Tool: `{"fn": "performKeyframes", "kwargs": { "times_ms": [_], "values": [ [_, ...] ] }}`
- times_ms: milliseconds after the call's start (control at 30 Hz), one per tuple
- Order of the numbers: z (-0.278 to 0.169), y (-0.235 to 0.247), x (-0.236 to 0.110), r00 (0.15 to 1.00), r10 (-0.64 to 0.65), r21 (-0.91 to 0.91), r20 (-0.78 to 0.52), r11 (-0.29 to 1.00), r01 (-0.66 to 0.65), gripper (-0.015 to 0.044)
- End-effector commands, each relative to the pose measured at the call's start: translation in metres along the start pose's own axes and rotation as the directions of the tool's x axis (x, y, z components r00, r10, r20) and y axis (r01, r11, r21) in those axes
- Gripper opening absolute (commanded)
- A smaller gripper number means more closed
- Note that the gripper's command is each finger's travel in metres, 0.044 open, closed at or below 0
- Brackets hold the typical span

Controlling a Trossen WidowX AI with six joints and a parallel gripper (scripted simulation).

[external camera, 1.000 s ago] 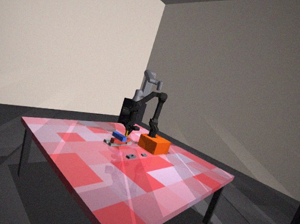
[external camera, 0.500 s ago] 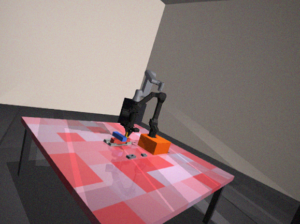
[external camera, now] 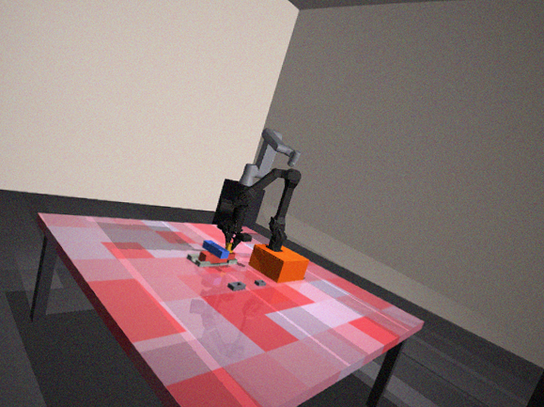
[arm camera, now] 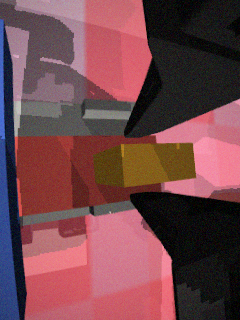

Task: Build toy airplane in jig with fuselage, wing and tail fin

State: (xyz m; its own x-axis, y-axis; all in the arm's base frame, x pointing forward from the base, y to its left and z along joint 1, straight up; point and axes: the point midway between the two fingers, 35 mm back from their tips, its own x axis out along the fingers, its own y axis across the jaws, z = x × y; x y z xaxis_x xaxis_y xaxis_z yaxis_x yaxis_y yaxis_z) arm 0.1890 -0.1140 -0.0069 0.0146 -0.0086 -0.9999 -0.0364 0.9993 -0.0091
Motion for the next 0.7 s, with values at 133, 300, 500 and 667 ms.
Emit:
{"fn": "performKeyframes", "kwargs": {
  "times_ms": [133, 300, 500, 667],
  "values": [
    [0.0, 0.0, 0.0, 1.0, -0.001, 0.0, 0.001, 1.0, 0.001, 0.026],
    [0.002, -0.001, -0.012, 1.0, -0.002, -0.001, 0.001, 1.0, 0.002, 0.026],
    [0.001, 0.0, -0.092, 1.0, -0.005, -0.004, -0.002, 1.0, 0.005, 0.026],
    [0.006, -0.002, -0.092, 1.0, -0.005, -0.004, -0.002, 1.0, 0.005, 0.026]
  ]
}}
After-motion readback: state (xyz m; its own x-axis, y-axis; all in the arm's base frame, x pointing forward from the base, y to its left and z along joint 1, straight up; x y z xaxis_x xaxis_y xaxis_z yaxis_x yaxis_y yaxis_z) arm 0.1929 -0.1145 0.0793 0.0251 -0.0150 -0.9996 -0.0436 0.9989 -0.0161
